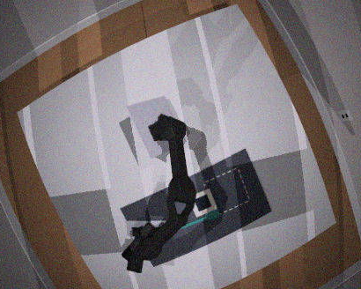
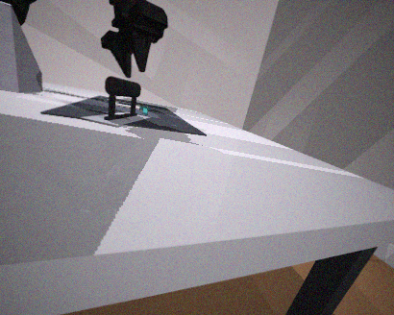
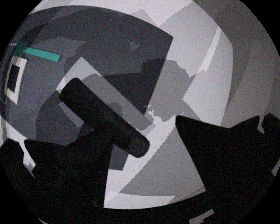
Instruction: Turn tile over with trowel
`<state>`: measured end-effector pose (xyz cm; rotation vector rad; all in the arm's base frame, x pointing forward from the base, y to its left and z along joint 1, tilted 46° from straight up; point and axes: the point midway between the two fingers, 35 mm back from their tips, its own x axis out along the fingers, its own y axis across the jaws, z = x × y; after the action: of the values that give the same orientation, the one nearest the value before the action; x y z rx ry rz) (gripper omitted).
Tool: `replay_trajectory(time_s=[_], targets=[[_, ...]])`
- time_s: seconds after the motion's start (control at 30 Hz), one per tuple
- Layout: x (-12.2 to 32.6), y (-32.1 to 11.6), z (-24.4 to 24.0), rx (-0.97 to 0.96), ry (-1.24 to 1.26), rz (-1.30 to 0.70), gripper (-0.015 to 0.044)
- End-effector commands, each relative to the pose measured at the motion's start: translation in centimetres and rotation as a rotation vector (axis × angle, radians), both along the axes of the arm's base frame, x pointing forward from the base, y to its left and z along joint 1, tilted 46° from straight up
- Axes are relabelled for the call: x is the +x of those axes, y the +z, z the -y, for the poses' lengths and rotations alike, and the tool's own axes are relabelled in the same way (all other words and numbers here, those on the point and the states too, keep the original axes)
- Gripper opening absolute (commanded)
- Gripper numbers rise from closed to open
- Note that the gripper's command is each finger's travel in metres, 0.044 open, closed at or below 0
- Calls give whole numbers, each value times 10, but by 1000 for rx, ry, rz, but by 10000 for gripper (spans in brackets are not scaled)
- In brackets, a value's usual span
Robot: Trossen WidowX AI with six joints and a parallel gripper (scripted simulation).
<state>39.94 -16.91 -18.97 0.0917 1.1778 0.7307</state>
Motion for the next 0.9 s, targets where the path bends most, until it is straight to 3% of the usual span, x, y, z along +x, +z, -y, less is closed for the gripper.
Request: replay_trajectory(time_s=[0.0, 0.87], targets=[[-1, -3, 0, 0, -98, -41, 300], [-4, -17, 1, 108, -825, -259, 300]])
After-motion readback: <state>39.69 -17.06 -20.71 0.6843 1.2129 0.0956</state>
